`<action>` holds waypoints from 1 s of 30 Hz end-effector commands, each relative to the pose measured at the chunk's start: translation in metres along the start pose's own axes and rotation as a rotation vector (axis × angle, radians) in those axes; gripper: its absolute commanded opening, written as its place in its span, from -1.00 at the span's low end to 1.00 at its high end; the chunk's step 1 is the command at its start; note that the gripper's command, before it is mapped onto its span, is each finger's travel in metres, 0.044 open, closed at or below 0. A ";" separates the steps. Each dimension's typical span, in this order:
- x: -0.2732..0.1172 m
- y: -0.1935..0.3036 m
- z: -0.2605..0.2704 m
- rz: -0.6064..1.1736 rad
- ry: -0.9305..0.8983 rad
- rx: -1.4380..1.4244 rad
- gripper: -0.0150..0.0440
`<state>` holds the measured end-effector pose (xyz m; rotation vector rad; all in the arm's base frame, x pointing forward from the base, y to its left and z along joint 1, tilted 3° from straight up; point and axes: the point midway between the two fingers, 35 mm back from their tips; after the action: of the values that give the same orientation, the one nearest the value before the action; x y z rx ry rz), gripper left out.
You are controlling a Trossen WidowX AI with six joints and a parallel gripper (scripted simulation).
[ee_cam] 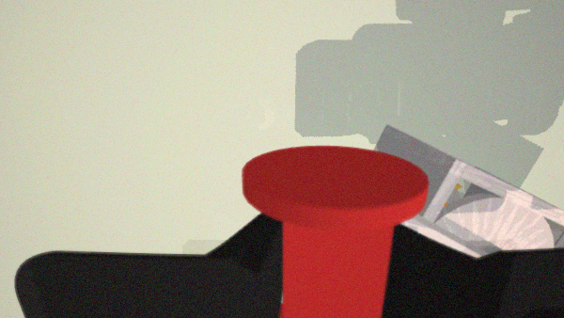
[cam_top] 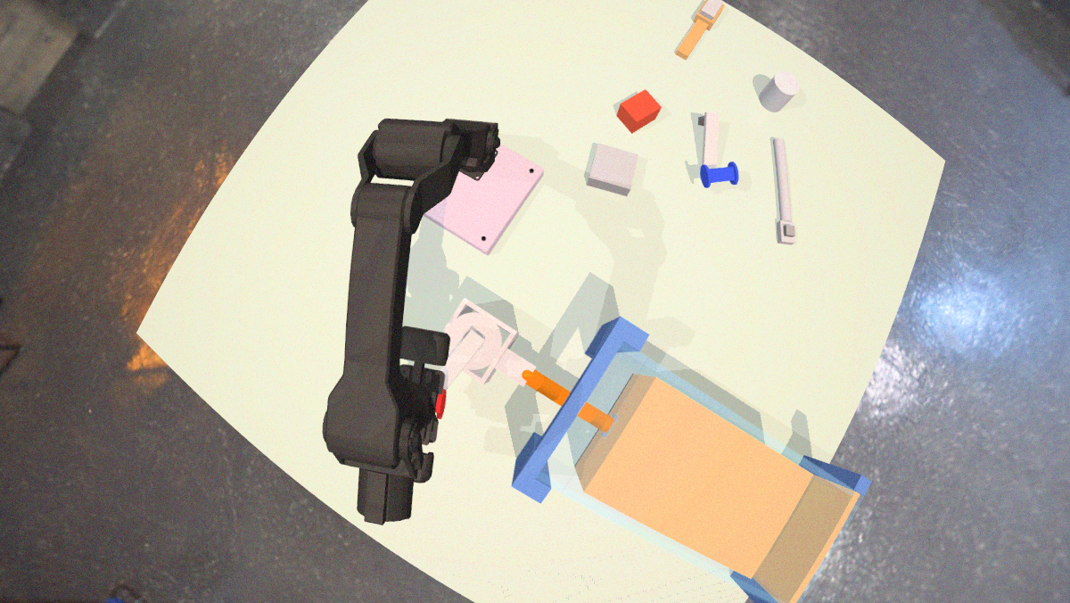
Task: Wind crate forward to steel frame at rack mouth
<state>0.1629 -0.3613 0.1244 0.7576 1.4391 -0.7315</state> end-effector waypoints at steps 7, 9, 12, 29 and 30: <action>-0.002 0.029 0.016 0.023 -0.033 -0.040 -0.49; -0.002 0.031 0.017 0.023 -0.033 -0.040 -0.49; -0.002 0.033 0.018 0.023 -0.033 -0.040 -0.49; -0.002 0.050 0.022 0.025 -0.033 -0.040 -0.49; -0.002 0.051 0.022 0.025 -0.033 -0.040 -0.49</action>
<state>0.1988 -0.3574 0.1263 0.7331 1.4228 -0.7304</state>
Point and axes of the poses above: the point midway between the two fingers, 35 mm back from their tips, its own x axis out along the fingers, its own z axis across the jaws, y = z × x, and after that the axes turned 13 degrees about -x, right-handed
